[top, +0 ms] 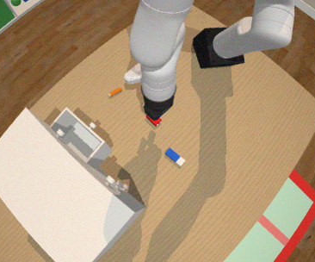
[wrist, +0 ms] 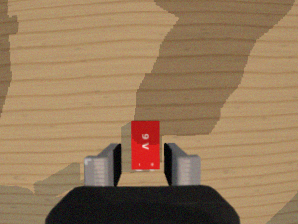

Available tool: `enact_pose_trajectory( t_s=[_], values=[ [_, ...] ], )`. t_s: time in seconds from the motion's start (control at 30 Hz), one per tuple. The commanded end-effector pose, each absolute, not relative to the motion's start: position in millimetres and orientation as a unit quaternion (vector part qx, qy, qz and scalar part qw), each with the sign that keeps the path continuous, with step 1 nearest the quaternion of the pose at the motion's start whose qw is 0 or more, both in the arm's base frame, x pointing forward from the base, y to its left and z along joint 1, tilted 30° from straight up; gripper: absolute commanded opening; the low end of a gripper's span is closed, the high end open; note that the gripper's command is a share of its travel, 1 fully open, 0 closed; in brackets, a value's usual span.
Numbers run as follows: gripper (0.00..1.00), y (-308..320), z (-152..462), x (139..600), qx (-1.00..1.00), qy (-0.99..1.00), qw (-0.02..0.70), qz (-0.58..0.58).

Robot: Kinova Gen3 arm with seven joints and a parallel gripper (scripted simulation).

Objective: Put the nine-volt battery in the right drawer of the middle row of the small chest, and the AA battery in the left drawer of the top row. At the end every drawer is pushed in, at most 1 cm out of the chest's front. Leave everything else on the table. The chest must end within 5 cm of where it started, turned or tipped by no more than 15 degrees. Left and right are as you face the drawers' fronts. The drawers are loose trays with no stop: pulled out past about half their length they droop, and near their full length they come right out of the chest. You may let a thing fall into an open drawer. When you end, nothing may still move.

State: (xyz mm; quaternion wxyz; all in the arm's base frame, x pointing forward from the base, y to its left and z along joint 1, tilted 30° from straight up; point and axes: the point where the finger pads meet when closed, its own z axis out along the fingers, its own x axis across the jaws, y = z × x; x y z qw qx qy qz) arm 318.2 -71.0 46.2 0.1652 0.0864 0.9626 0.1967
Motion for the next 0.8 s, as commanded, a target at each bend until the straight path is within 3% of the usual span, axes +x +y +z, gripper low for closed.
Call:
enact_pose_trajectory(
  t_s=[0.0,0.07,0.1,0.77],
  values=[
    [0.67,-70.7,45.4,317.2,0.087,0.962,0.165,0.198],
    [0.67,-70.6,45.4,317.2,0.087,0.962,0.165,0.198],
    [0.81,-70.6,45.4,317.2,0.087,0.962,0.165,0.198],
    [0.81,-70.6,45.4,317.2,0.087,0.962,0.165,0.198]
  ],
)
